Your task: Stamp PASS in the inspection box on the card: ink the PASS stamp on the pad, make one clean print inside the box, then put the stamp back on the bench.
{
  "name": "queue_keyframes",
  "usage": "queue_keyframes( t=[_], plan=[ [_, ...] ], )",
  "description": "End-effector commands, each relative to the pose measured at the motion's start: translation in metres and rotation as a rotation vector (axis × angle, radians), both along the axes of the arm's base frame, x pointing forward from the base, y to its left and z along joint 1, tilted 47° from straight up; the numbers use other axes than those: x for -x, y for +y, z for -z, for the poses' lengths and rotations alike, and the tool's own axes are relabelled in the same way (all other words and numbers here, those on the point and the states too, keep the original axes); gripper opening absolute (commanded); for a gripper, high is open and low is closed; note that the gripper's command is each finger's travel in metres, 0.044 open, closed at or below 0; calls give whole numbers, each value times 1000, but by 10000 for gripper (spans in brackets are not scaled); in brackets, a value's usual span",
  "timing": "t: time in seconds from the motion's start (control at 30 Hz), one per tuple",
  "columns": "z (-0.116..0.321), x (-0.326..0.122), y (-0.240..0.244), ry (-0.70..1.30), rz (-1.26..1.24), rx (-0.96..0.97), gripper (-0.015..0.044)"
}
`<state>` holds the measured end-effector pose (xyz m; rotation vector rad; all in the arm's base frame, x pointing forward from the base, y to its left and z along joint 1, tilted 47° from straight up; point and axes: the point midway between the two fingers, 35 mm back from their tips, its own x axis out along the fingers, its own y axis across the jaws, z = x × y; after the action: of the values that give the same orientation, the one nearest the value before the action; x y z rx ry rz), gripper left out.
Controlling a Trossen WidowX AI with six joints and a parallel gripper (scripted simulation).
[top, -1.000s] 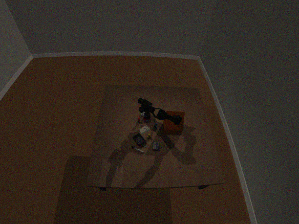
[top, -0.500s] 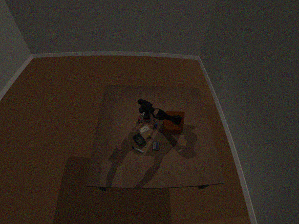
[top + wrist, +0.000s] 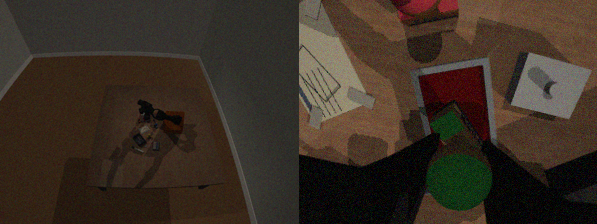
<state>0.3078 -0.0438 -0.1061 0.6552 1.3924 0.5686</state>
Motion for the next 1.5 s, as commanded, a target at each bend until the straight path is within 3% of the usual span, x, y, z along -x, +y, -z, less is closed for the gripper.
queue_keyframes(
  t=[0.0,1.47],
  plan=[
    [1,0,2,1,5,-4,0],
    [12,-1,15,-3,1,-5,0]
  ],
)
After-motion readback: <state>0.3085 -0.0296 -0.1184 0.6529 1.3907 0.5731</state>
